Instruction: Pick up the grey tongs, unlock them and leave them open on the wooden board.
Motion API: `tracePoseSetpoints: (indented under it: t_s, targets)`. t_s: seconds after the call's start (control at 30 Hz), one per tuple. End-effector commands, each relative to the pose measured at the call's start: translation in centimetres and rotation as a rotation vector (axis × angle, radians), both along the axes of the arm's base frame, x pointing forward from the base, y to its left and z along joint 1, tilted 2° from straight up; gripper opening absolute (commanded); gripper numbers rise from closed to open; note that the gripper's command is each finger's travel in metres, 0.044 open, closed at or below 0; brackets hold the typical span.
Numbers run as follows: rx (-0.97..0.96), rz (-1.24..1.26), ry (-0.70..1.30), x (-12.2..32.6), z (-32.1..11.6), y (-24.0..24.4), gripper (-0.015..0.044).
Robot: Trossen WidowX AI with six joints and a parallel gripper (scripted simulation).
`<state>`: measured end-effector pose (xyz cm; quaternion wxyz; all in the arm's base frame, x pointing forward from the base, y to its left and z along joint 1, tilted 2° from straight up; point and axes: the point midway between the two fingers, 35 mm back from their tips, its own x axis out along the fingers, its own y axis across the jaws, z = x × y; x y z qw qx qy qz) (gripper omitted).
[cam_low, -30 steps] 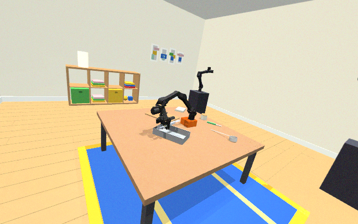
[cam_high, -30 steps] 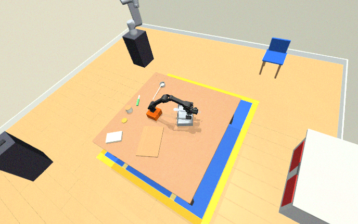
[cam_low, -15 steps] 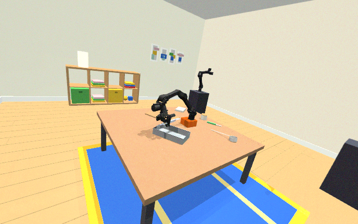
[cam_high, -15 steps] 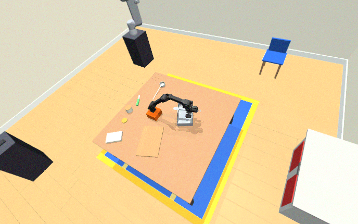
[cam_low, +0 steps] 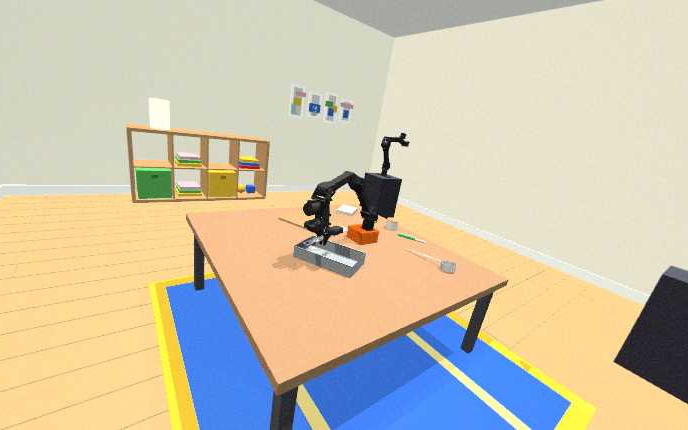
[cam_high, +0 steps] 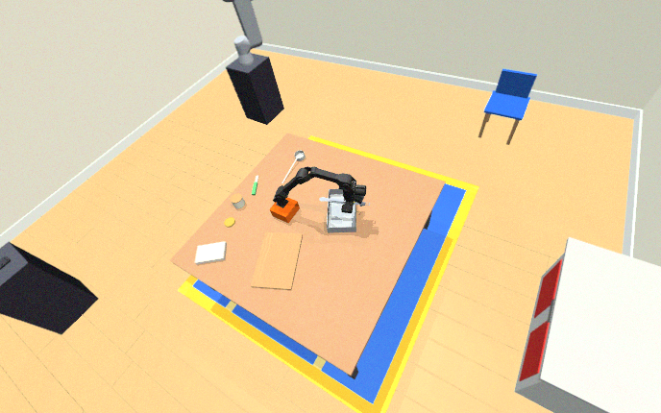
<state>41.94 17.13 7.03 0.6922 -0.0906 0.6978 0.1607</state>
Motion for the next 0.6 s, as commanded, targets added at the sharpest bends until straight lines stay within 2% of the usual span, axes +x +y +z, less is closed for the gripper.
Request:
tracePoseSetpoints:
  t_s: [0.0, 0.33, 0.57]
  targets:
    - [-0.093, -0.008, -0.054, -0.1, 0.4, 0.0, -0.0150]
    - [-0.105, -0.007, -0.058, -0.1, 0.4, 0.0, -0.0150]
    - [-0.103, -0.081, -0.058, 0.7, 1.2, -3.4, -0.0150]
